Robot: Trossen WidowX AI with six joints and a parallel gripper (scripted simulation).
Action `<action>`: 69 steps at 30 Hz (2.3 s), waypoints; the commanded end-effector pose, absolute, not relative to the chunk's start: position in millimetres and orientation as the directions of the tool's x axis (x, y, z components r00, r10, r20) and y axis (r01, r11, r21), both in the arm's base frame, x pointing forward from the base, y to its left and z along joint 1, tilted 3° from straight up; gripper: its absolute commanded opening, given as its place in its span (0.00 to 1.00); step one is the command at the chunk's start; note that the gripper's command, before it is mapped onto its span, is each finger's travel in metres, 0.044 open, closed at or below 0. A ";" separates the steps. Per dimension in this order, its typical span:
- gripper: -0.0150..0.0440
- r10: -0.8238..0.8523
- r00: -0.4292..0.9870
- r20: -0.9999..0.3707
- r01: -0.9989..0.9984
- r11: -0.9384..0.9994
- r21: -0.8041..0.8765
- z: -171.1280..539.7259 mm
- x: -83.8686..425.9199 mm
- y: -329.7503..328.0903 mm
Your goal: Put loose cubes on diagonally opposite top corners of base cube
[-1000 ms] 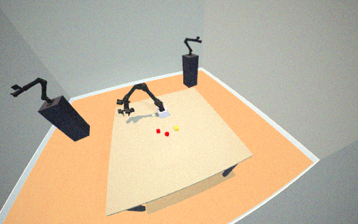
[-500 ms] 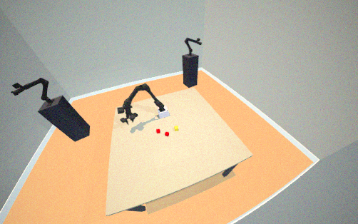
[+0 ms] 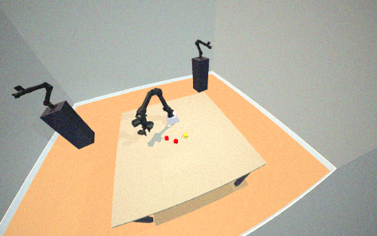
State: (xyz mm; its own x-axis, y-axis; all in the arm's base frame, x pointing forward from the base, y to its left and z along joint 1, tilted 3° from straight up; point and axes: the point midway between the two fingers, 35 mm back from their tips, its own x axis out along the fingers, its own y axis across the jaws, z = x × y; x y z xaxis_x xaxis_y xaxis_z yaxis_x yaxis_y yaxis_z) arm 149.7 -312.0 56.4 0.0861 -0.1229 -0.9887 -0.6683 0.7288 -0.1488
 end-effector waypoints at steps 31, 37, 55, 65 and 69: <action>0.70 -0.014 -0.041 -0.999 -0.928 0.372 0.033 0.6 224.6 -159.7; 0.70 -0.014 -0.041 -0.999 -0.928 0.372 0.033 -13.7 224.0 -159.9; 0.70 -0.014 -0.041 -0.999 -0.928 0.372 0.033 -36.7 223.3 -160.4; 0.61 -0.014 -0.041 -0.999 -0.928 0.372 0.033 -47.1 222.4 -160.2; 0.44 -0.014 -0.041 -0.999 -0.928 0.372 0.033 -47.1 222.4 -160.2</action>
State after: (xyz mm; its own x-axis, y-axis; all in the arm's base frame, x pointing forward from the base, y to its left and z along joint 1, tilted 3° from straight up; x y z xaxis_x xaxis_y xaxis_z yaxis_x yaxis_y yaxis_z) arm 224.4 -160.3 -45.6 -0.0338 -0.0110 -0.9994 -0.9260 0.3767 0.0271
